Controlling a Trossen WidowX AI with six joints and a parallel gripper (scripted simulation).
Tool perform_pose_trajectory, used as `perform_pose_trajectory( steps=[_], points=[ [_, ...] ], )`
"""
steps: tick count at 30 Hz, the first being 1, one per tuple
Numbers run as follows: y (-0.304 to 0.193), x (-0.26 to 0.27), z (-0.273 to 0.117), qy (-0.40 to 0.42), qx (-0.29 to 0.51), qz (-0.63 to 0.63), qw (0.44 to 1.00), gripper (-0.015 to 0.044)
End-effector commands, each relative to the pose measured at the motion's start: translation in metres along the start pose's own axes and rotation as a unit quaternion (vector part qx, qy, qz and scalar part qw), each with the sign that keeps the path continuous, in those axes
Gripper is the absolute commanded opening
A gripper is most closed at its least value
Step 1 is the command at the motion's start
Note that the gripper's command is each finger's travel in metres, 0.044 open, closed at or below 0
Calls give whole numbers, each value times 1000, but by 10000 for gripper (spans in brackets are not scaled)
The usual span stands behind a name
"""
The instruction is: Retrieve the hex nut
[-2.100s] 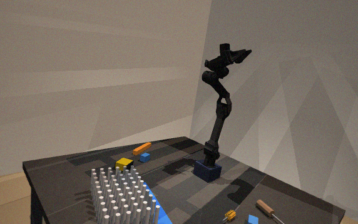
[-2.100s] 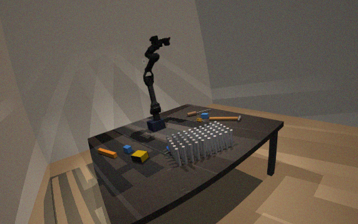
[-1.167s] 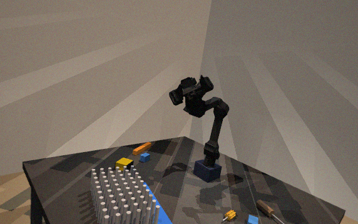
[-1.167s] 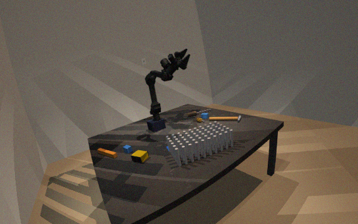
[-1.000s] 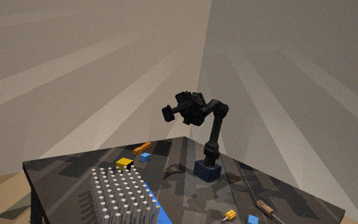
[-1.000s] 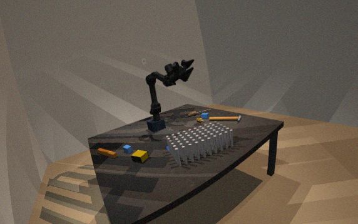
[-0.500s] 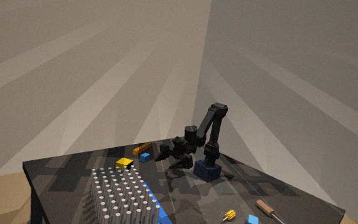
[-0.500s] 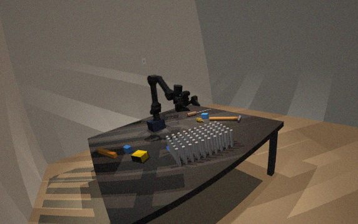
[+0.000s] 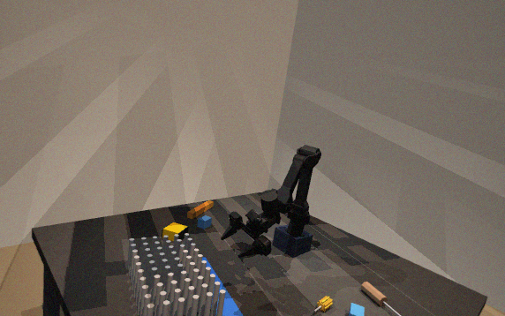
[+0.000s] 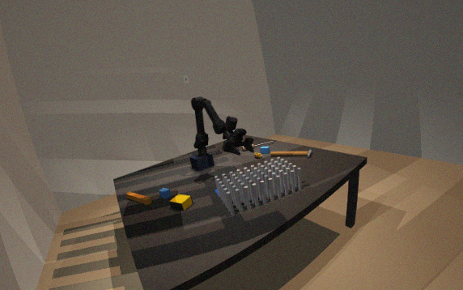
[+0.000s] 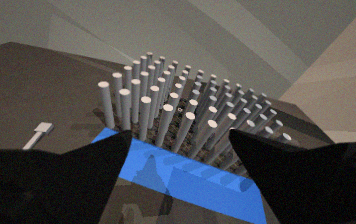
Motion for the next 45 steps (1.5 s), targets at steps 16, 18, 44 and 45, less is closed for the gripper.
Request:
perform_pose_trajectory(
  steps=[16,18,44,45],
  points=[
    [-2,-1,0,-3,2,-3,1000,440],
    [-2,-1,0,-3,2,-3,1000,440],
    [-79,227,-148,288,-93,-762,572,440],
    [-84,233,-158,296,-106,-783,537,440]
  ],
)
Point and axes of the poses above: the point midway between the two fingers, 35 mm back from their tips, its own z axis out along the fingers, its own x axis across the jaws, y = z × x, the point moved 2 cm from there along -z, back along the fingers, and after that the axes turned 13 degrees about z, right-handed, at the moved point
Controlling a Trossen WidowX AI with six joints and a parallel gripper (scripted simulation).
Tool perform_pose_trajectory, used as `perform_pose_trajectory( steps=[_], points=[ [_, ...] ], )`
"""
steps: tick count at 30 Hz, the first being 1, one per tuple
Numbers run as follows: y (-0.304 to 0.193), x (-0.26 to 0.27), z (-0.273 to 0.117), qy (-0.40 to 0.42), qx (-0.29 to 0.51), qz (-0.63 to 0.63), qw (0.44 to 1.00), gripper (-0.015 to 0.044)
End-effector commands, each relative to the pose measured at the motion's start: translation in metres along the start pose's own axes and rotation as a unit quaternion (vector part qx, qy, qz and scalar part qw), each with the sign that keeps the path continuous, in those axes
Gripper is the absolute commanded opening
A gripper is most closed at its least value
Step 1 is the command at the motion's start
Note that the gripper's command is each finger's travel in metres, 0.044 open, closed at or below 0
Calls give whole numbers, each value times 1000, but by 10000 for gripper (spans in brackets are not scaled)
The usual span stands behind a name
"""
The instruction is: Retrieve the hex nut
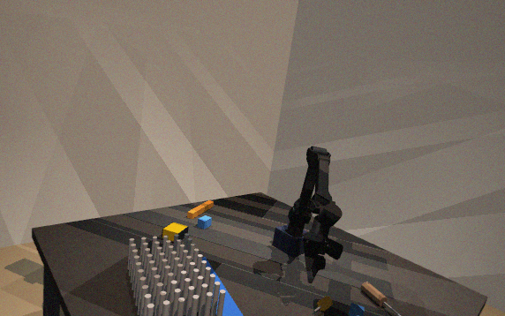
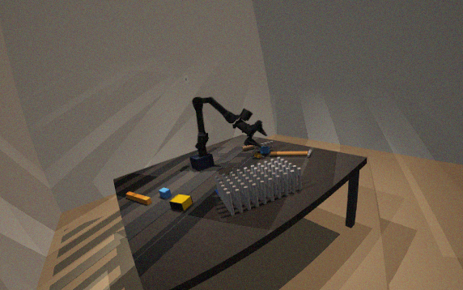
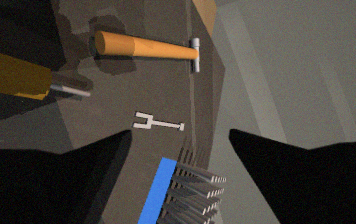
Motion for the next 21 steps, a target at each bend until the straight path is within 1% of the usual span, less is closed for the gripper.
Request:
perform_pose_trajectory(
  steps=[1,5,10,14,20,21],
  points=[
    [57,36,-26,39,-62,-233,970,440],
    [89,66,-49,54,-108,-391,913,440],
    [122,104,-84,57,-168,-572,801,440],
    [141,135,-115,46,-215,-697,683,440],
    [157,180,-168,8,-277,-840,467,440],
    [158,184,-174,3,-283,-852,441,440]
  ],
)
Point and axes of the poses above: the point midway between the two fingers, 35 mm back from their tips, its own z axis out along the fingers, its own x axis across the jaws, y = z × x, the point moved 2 cm from there along -z, back along the fingers, and after that the axes turned 13 degrees about z, right-handed, at the moved point
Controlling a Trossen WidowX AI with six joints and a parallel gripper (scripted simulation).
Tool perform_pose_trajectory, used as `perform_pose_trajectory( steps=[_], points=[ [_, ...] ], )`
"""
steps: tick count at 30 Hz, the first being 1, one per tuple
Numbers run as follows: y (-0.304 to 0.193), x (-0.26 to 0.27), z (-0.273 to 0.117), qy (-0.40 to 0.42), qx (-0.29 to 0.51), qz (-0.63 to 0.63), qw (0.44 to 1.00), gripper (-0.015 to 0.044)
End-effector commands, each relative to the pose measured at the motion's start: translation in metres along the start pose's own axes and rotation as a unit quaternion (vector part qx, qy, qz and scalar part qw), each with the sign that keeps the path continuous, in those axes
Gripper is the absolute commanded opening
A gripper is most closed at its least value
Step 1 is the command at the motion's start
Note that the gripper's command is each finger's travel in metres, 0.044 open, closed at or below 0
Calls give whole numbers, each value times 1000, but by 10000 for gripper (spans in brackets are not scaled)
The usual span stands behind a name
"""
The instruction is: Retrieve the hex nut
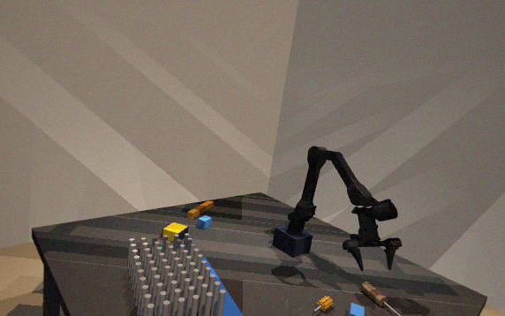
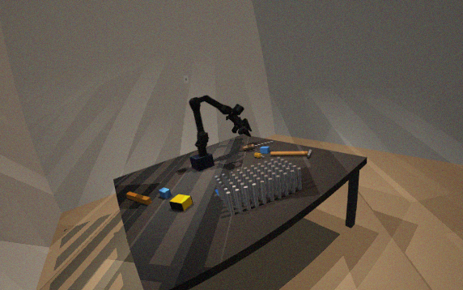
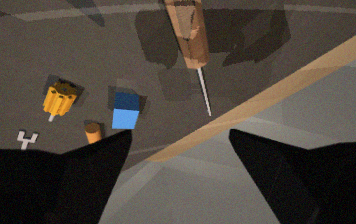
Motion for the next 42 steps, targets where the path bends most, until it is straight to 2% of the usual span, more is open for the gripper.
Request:
perform_pose_trajectory(
  steps=[1,10,15,29,35,42],
  points=[
    [43,-32,-25,-33,-41,-214,975,440],
    [45,-31,-23,-33,-41,-216,975,440],
    [68,-10,23,-33,-41,-216,975,440],
    [67,-9,27,-33,-41,-216,975,440],
    [67,-9,27,-33,-41,-216,975,282],
    [67,-9,27,-33,-41,-216,975,280]
  ],
)
Point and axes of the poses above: the point midway between the two fingers, 35 mm back from their tips, its own z axis out along the fingers, its own x axis across the jaws, y = z × x, the point moved 2 cm from there along -z, back along the fingers, and after that the axes turned 13 degrees about z, right-handed, at the moved point
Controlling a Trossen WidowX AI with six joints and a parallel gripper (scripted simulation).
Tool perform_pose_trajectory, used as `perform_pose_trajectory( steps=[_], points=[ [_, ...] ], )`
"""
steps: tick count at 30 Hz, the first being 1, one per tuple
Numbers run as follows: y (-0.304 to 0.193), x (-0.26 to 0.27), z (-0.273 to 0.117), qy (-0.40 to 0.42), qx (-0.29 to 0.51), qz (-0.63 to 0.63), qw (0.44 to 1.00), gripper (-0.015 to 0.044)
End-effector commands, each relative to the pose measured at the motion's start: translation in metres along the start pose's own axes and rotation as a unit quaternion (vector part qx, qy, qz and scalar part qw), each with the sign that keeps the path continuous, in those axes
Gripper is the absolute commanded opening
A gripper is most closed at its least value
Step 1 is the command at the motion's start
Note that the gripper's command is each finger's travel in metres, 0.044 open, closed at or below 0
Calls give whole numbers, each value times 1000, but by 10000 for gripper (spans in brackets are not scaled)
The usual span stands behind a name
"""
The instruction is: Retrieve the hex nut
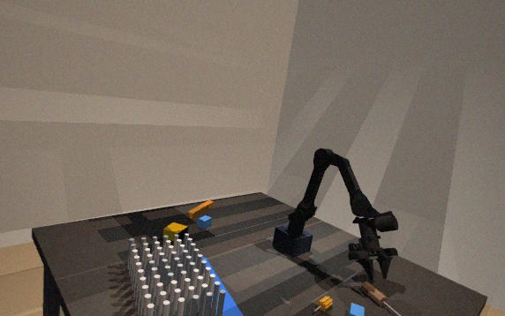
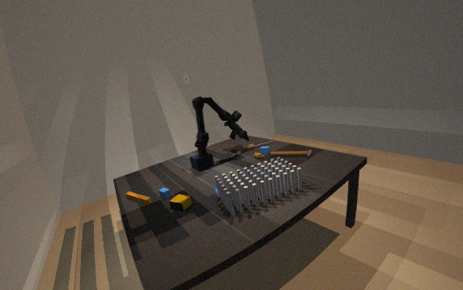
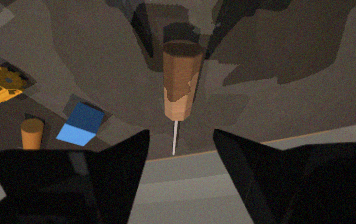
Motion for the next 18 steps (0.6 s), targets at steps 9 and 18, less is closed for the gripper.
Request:
perform_pose_trajectory(
  steps=[9,18],
  points=[
    [4,0,10,-2,0,-1,1000,280],
    [12,2,23,-2,0,-1,1000,280]
  ],
)
Point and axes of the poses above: the point midway between the two fingers, 35 mm back from their tips, its own z axis out along the fingers, its own x axis across the jaws, y = z × x, the point moved 2 cm from there along -z, back along the fingers, and after that the axes turned 13 degrees about z, right-handed, at the moved point
